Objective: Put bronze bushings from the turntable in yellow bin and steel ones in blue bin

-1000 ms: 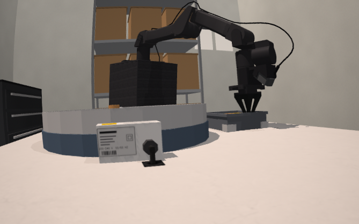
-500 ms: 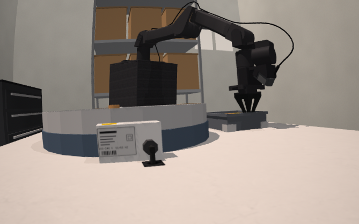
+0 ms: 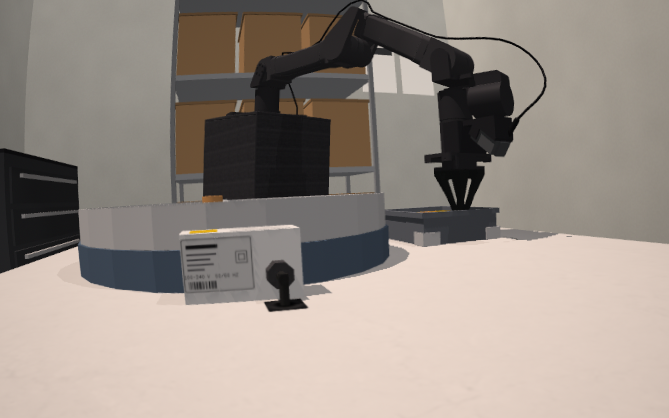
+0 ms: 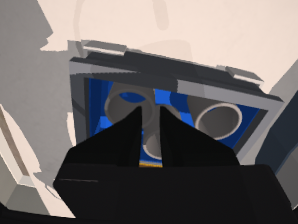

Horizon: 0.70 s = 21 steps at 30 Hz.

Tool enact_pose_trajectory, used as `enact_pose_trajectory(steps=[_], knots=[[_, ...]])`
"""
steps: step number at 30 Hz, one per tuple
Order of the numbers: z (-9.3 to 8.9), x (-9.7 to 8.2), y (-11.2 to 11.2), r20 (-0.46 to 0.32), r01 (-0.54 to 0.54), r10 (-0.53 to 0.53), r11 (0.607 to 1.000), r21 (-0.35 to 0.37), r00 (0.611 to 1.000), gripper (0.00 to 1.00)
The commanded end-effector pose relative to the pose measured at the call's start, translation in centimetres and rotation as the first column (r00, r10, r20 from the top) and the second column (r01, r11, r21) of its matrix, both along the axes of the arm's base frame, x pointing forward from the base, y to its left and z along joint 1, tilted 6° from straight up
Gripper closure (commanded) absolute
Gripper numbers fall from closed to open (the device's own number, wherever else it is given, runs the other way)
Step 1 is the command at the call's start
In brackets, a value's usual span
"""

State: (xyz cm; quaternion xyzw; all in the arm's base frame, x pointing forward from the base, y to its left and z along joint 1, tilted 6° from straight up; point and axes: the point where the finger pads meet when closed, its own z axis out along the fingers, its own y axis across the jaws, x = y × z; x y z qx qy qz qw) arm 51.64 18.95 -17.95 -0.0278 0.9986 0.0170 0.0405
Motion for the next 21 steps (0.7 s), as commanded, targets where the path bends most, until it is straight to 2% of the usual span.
enact_pose_trajectory(steps=[1, 2, 4, 10, 19, 21], knots=[[1.9, 0.9, -0.3, 0.037, 0.003, -0.003, 1.0, 0.007, 0.999, 0.85], [2.0, 0.9, -0.3, 0.037, 0.003, -0.003, 1.0, 0.007, 0.999, 0.85], [3.6, 0.3, -0.6, 0.012, 0.003, -0.003, 1.0, -0.002, 1.0, 0.85], [7.1, 0.1, -0.7, 0.012, 0.005, -0.005, 1.0, -0.002, 1.0, 0.85], [8.7, -0.1, -0.9, 0.015, 0.005, -0.005, 1.0, -0.001, 1.0, 0.85], [7.9, -0.3, -0.9, 0.004, 0.005, -0.005, 1.0, -0.005, 1.0, 0.85]])
